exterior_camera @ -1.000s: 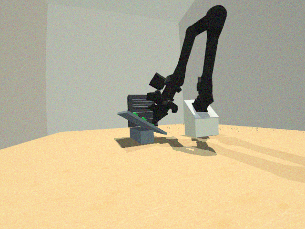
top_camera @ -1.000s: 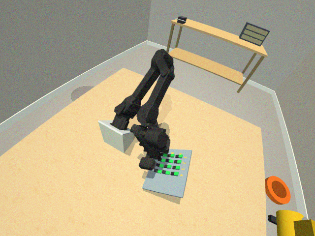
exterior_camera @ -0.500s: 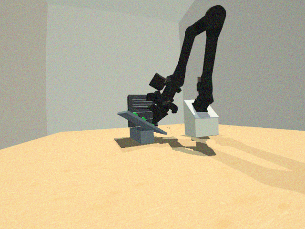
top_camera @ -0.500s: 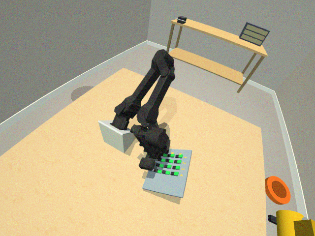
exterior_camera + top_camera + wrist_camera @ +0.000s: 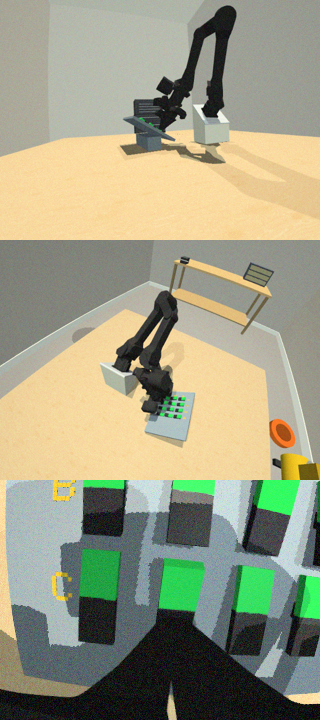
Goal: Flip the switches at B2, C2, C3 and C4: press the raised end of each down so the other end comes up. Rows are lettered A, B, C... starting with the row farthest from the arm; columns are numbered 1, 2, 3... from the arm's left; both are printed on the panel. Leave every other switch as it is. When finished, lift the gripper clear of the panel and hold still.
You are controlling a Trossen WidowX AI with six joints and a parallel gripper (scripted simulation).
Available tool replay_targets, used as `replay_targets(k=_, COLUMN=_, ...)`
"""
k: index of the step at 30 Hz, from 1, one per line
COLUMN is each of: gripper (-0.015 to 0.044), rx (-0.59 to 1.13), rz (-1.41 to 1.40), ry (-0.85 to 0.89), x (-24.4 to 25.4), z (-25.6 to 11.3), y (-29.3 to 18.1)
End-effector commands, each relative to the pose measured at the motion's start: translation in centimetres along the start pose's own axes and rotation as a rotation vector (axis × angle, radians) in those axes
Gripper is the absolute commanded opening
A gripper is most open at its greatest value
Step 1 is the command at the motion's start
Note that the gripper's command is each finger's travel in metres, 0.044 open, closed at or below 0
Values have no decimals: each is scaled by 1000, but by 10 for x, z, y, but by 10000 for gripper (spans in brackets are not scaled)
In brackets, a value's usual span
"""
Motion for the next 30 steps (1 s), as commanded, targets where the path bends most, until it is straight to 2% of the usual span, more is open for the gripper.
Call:
replay_targets(k=1, gripper=0, rx=3, rz=-2, ry=-6, x=-2, z=-4, y=1)
replay_targets(k=11, gripper=0, rx=30, rz=1, ry=-10, x=-1, z=-65, y=4)
replay_targets(k=16, gripper=0, rx=30, rz=1, ry=-10, x=-2, z=-65, y=4)
replay_targets(k=24, gripper=0, rx=29, rz=-1, ry=-12, x=-30, z=-64, y=4)
replay_targets(k=30, gripper=0, rx=4, rz=-1, ry=-10, x=-30, z=-31, y=1)
Point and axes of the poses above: the point midway between the two fingers, 35 mm back from their tips, its own z axis out along the fingers, its own x axis across the jaws, y = z × x, the point moved 4 cm from there along -z, back along the fingers
